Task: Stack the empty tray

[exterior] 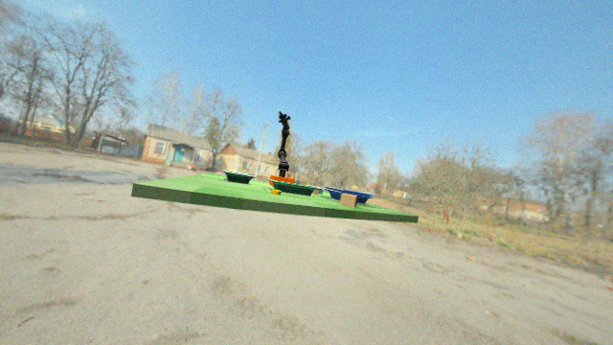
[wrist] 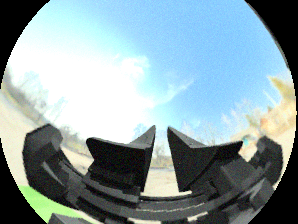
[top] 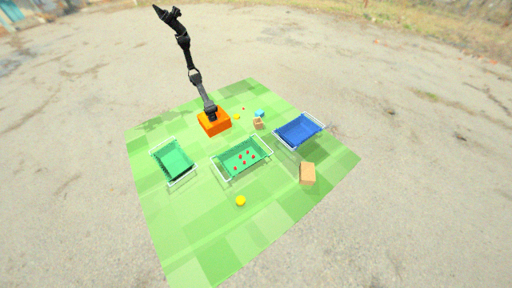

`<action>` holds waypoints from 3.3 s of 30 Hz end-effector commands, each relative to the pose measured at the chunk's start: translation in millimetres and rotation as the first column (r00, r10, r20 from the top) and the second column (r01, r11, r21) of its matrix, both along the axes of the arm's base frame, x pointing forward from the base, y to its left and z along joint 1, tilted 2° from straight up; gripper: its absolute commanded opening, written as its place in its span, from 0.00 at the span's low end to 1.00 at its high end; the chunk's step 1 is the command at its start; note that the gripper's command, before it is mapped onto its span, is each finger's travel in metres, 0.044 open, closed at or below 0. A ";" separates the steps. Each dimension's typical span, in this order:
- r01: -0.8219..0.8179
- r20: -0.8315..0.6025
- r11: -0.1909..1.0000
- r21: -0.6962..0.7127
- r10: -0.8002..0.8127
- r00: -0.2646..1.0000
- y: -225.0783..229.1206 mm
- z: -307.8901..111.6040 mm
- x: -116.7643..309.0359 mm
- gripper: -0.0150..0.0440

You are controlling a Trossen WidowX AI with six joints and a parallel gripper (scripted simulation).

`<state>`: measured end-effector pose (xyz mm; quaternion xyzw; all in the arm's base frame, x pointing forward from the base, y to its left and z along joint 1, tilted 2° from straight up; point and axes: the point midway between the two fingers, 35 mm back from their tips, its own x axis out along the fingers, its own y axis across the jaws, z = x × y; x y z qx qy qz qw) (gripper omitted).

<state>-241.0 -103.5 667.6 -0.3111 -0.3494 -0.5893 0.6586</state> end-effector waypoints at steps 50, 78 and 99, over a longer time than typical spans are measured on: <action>-0.099 -0.780 0.774 0.625 0.625 -0.032 15.7 -259.0 662.4 0.40; 0.755 -0.107 0.260 0.601 0.963 -0.247 6.5 -600.7 665.5 0.40; 0.756 -0.107 0.260 0.601 0.963 -0.247 8.9 -653.5 668.2 0.40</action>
